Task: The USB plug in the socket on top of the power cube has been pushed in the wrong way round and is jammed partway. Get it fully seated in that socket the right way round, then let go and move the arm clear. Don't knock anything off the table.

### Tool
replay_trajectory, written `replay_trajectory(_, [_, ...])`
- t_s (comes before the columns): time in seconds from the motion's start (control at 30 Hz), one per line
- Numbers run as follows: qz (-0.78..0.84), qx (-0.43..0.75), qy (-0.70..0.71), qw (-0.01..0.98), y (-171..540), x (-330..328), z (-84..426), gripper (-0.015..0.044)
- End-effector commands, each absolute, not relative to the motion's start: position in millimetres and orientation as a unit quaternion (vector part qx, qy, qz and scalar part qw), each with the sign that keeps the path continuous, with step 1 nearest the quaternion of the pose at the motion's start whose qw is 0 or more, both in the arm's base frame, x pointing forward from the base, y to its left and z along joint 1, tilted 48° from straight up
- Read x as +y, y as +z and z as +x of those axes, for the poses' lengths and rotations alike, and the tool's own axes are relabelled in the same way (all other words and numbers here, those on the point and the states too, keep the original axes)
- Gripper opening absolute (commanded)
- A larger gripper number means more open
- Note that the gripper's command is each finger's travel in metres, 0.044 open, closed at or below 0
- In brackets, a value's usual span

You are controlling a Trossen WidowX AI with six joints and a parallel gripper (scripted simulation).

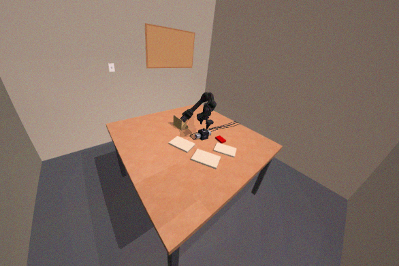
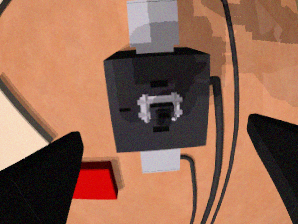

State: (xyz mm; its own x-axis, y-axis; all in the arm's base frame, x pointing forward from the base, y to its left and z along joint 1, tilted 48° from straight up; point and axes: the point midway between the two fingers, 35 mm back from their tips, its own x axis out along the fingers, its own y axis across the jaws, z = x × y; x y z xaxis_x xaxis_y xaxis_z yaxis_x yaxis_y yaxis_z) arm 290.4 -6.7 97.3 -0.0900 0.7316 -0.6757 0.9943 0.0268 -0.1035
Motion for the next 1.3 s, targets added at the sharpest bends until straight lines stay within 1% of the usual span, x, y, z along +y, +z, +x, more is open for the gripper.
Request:
replay_trajectory(0.0, [0.636,0.679,-0.289,0.226,95,-3,290,0.044])
replay_trajectory(0.57, [0.637,0.679,-0.289,0.226,85,8,289,0.044])
replay_trajectory(1.1, [0.635,0.68,-0.289,0.226,84,6,289,0.002])
replay_trajectory(1.13, [0.635,0.68,-0.289,0.226,84,6,289,0.0])
replay_trajectory(1.27, [0.635,0.68,-0.289,0.226,84,6,289,0.0])
